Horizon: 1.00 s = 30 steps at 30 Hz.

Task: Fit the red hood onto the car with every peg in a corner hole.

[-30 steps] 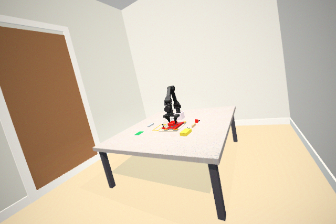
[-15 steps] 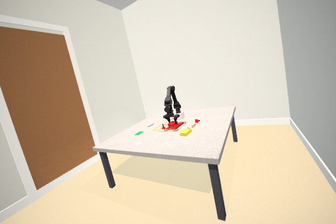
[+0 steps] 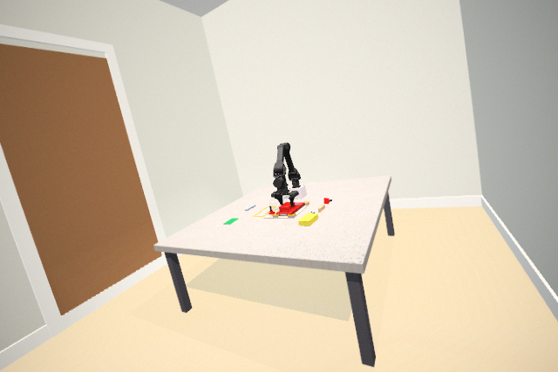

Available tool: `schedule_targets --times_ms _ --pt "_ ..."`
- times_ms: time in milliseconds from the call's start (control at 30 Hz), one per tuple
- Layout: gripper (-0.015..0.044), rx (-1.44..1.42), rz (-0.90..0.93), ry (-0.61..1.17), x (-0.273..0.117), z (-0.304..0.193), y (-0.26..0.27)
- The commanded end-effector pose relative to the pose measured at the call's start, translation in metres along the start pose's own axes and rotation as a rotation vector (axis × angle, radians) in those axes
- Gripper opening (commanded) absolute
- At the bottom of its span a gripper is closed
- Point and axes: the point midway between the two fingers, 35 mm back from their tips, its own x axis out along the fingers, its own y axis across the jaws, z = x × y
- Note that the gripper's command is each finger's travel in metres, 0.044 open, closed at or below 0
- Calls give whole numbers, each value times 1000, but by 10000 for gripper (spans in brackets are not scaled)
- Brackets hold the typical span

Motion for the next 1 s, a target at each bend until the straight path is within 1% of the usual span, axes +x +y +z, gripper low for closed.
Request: schedule_targets --times_ms 0,600,967 --pt "0 2 2 1 3 0 0" --pt "0 0 0 0 7 0 0" --pt "289 0 -1 2 8 0 0"
